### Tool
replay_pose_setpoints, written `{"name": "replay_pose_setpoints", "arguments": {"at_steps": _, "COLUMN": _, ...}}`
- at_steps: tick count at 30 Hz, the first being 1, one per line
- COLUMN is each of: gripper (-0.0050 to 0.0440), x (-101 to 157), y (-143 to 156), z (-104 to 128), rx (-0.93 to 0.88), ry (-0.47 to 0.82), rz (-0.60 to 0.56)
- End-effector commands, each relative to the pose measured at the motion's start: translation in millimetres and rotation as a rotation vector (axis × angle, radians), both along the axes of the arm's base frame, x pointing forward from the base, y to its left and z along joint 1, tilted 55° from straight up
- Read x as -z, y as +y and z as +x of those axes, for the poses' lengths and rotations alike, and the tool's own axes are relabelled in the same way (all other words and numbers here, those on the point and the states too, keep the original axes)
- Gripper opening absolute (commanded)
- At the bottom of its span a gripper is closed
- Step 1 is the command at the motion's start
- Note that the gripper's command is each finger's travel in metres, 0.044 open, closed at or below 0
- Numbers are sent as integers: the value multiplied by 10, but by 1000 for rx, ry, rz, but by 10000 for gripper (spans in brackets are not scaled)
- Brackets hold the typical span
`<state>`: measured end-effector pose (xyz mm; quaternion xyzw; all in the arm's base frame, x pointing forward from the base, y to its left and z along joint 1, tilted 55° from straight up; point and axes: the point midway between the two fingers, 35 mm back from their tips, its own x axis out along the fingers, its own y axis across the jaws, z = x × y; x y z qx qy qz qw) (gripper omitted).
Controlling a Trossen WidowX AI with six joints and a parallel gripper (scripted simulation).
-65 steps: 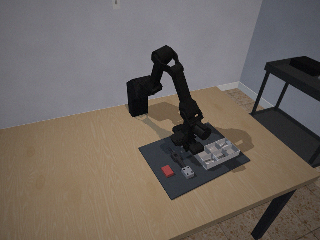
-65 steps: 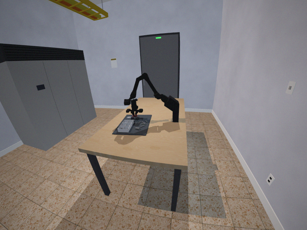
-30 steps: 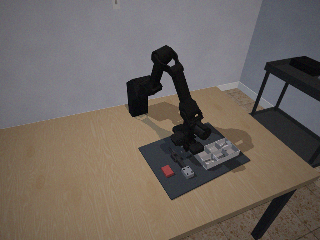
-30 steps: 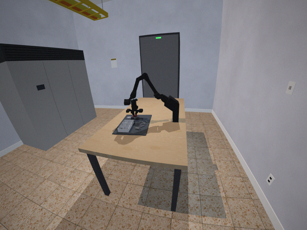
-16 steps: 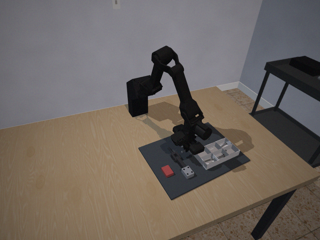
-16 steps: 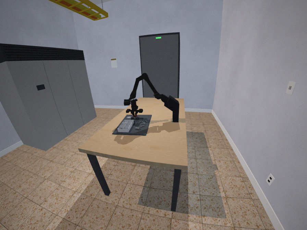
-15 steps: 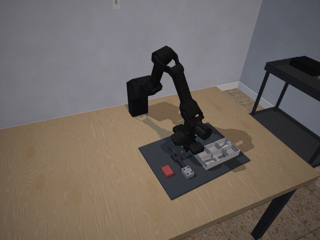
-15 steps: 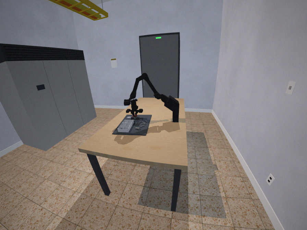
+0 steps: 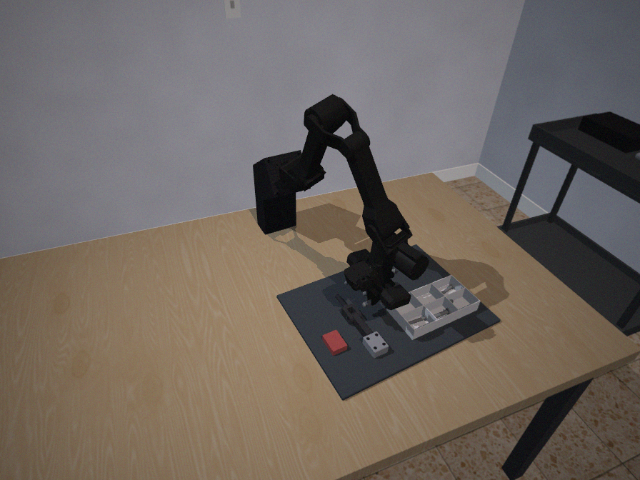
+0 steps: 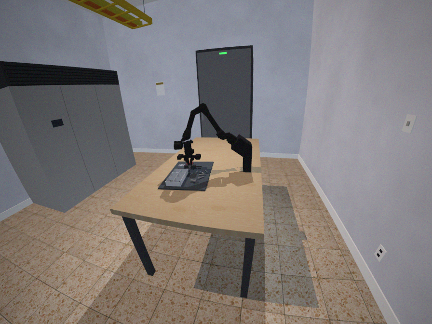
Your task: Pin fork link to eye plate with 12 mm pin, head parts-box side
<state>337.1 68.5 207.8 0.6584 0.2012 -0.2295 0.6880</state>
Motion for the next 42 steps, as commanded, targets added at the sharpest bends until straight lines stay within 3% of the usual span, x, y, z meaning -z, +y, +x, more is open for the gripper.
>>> {"name": "replay_pose_setpoints", "arguments": {"at_steps": 1, "gripper": -50, "x": -70, "y": 10, "z": 8, "rx": 12, "ry": -18, "rz": -2}}
{"name": "replay_pose_setpoints", "arguments": {"at_steps": 42, "gripper": -50, "x": -60, "y": 24, "z": 37, "rx": 12, "ry": -22, "rz": -2}}
